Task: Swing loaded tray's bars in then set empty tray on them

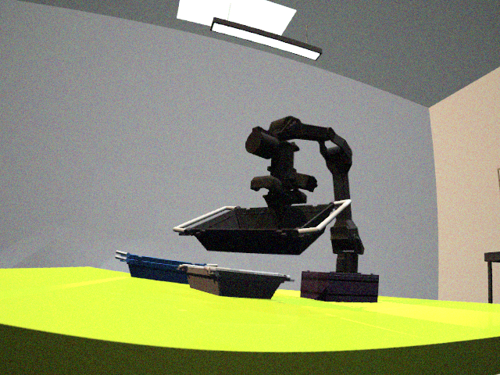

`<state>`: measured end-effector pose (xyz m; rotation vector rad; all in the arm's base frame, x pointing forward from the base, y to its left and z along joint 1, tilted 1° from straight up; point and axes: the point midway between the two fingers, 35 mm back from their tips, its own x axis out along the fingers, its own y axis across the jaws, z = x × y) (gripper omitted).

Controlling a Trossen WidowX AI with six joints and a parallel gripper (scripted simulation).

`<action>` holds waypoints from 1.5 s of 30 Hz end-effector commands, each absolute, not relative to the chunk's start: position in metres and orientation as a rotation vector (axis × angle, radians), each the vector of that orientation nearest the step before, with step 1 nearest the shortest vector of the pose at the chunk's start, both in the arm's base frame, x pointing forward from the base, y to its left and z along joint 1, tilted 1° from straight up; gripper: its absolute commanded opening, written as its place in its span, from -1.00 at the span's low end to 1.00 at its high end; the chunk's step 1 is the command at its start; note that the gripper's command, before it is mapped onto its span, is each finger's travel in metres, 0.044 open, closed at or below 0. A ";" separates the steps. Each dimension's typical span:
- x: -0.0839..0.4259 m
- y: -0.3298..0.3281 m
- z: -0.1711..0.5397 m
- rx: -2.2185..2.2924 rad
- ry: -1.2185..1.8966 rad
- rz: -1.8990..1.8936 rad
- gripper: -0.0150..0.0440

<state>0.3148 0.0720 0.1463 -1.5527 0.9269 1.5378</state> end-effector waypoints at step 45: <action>0.315 -0.077 0.149 -1.189 1.188 1.158 -0.49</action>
